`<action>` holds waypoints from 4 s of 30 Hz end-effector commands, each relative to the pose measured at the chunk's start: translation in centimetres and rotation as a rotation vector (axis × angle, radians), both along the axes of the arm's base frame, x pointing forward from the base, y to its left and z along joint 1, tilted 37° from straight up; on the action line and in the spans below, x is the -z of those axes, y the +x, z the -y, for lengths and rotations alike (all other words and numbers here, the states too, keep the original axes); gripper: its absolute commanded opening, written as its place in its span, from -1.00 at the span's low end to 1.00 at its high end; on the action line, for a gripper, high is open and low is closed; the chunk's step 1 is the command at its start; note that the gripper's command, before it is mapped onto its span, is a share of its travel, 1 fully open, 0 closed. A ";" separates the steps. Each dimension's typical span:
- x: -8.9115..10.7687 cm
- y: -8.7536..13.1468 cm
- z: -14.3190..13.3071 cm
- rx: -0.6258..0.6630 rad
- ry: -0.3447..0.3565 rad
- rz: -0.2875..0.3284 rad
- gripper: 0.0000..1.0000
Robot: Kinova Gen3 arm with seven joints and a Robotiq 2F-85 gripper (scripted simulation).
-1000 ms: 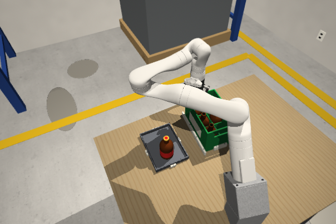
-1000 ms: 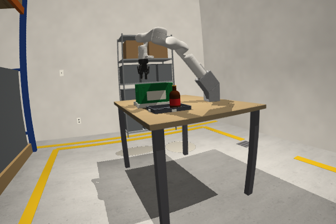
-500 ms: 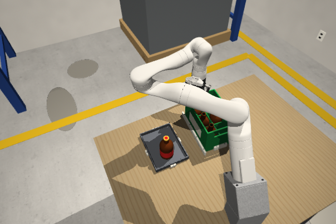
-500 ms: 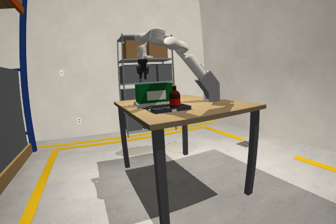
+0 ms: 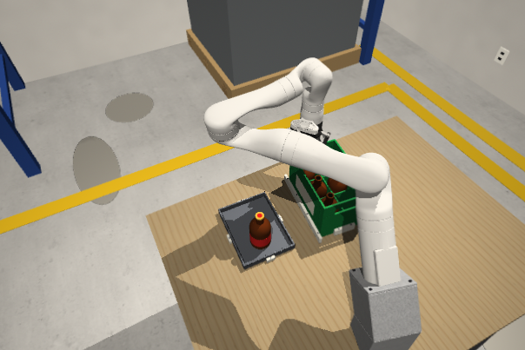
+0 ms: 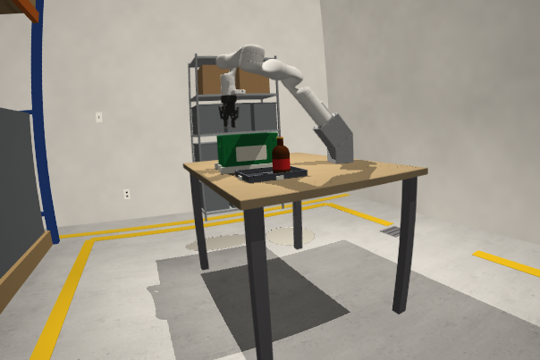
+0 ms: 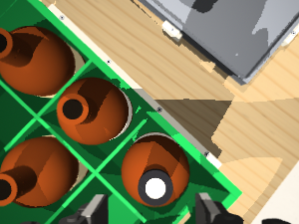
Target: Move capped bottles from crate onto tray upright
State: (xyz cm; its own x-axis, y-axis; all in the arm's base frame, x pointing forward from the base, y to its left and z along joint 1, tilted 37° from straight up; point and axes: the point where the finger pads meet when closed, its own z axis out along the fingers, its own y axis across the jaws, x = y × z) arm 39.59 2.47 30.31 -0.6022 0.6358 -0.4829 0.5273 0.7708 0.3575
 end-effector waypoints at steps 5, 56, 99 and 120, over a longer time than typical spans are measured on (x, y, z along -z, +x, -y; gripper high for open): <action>0.1 0.2 0.1 -0.001 0.000 0.002 0.20; 3.6 3.0 0.1 -0.011 0.005 0.007 0.20; 5.2 4.1 0.3 -0.008 0.006 0.007 -1.00; 5.2 4.1 0.4 -0.007 0.006 0.007 -1.00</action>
State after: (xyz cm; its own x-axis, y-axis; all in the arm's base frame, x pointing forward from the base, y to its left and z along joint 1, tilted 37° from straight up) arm 43.72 2.12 25.08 -0.6037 0.6339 -0.4835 0.5191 0.7728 0.3650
